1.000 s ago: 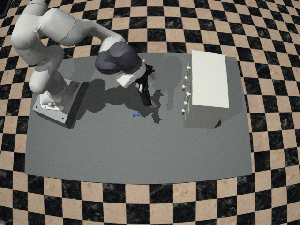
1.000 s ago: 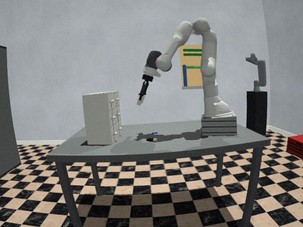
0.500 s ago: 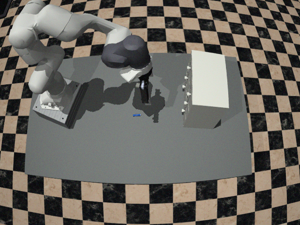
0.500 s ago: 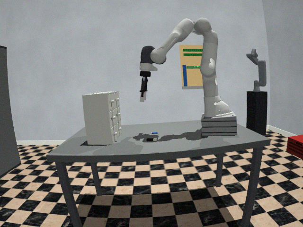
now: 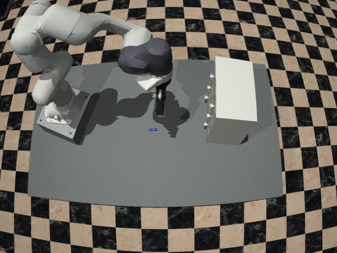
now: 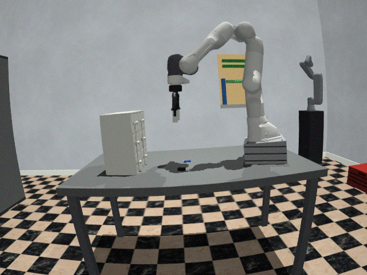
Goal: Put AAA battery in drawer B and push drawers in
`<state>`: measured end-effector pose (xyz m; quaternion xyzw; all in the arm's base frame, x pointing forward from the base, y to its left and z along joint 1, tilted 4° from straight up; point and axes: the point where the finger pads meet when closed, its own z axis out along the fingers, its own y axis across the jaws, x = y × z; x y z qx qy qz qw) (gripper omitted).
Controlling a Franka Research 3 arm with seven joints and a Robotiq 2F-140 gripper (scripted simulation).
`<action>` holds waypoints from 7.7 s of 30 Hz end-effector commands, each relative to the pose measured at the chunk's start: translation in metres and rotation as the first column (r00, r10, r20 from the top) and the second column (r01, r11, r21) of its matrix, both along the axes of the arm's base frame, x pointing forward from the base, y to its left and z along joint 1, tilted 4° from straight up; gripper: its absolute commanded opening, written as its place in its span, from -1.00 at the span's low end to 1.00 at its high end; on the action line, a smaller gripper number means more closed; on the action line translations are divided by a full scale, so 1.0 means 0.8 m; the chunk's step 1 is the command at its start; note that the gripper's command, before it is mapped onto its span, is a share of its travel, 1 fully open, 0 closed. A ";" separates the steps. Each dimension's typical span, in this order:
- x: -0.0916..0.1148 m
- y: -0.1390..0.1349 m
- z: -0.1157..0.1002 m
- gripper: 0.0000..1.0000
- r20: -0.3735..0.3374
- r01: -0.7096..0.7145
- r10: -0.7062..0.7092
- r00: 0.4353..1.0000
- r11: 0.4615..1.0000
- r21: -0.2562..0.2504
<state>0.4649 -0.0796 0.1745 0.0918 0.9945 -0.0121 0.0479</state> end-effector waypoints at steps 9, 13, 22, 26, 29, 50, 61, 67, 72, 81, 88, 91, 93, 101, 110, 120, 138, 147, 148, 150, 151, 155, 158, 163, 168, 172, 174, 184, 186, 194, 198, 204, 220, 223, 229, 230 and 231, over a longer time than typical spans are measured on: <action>-0.009 0.002 -0.003 1.00 -0.029 0.009 -0.009 1.000 1.000 0.004; -0.009 0.002 -0.003 1.00 -0.029 0.009 -0.009 1.000 1.000 0.004; -0.009 0.002 -0.003 1.00 -0.029 0.009 -0.009 1.000 1.000 0.004; -0.007 0.002 -0.002 1.00 -0.023 0.006 -0.006 1.000 1.000 0.005; -0.007 0.002 -0.002 1.00 -0.023 0.006 -0.006 1.000 1.000 0.005; -0.007 0.002 -0.002 1.00 -0.023 0.005 -0.005 1.000 1.000 0.005; -0.007 0.003 -0.002 1.00 -0.024 -0.012 0.012 1.000 1.000 0.004; -0.007 0.004 -0.002 1.00 -0.024 -0.033 0.033 0.999 0.999 0.003; -0.006 0.006 -0.002 1.00 -0.025 -0.057 0.057 0.998 0.998 0.001; -0.004 0.012 -0.002 1.00 -0.028 -0.139 0.139 0.990 0.990 -0.004; -0.003 0.016 -0.002 1.00 -0.031 -0.203 0.202 0.979 0.979 -0.008; -0.002 0.019 -0.002 1.00 -0.033 -0.246 0.246 0.969 0.969 -0.011; -0.001 0.021 -0.002 1.00 -0.034 -0.277 0.277 0.960 0.961 -0.013; 0.002 0.030 -0.003 1.00 -0.040 -0.399 0.398 0.916 0.917 -0.020; 0.006 0.042 -0.003 1.00 -0.051 -0.555 0.553 0.832 0.832 -0.028; 0.010 0.056 -0.003 1.00 -0.064 -0.711 0.709 0.702 0.702 -0.034; 0.021 0.088 -0.003 1.00 -0.097 -0.951 0.946 0.311 0.308 -0.039; 0.027 0.107 -0.004 1.00 -0.116 -0.999 0.992 0.039 0.035 -0.034; 0.027 0.109 -0.004 1.00 -0.118 -0.999 0.993 0.008 0.004 -0.034; 0.029 0.114 -0.004 1.00 -0.122 -0.998 0.991 -0.052 -0.057 -0.032; 0.030 0.116 -0.004 1.00 -0.125 -0.996 0.989 -0.081 -0.085 -0.031; 0.031 0.120 -0.004 1.00 -0.128 -0.988 0.981 -0.145 -0.150 -0.028; 0.033 0.126 -0.004 1.00 -0.134 -0.970 0.963 -0.235 -0.240 -0.025; 0.036 0.136 -0.004 1.00 -0.142 -0.924 0.915 -0.377 -0.383 -0.017; 0.040 0.146 -0.004 1.00 -0.149 -0.861 0.852 -0.502 -0.509 -0.010; 0.041 0.150 -0.004 1.00 -0.151 -0.828 0.819 -0.553 -0.561 -0.006; 0.042 0.154 -0.004 1.00 -0.153 -0.796 0.787 -0.598 -0.606 -0.002; 0.048 0.172 -0.005 1.00 -0.160 -0.615 0.605 -0.780 -0.788 0.015; 0.048 0.173 -0.005 1.00 -0.160 -0.596 0.586 -0.794 -0.803 0.017; 0.052 0.184 -0.005 1.00 -0.162 -0.465 0.455 -0.876 -0.885 0.028; 0.053 0.189 -0.005 1.00 -0.162 -0.393 0.383 -0.909 -0.919 0.033; 0.055 0.194 -0.005 1.00 -0.162 -0.327 0.317 -0.935 -0.944 0.039; 0.060 0.208 -0.005 1.00 -0.159 -0.132 0.122 -0.980 -0.990 0.053; 0.060 0.209 -0.005 1.00 -0.159 -0.113 0.103 -0.982 -0.992 0.054; 0.061 0.212 -0.005 1.00 -0.158 -0.069 0.059 -0.986 -0.996 0.057; 0.061 0.213 -0.005 1.00 -0.158 -0.063 0.053 -0.986 -0.996 0.058; 0.061 0.213 -0.005 1.00 -0.158 -0.057 0.047 -0.986 -0.997 0.058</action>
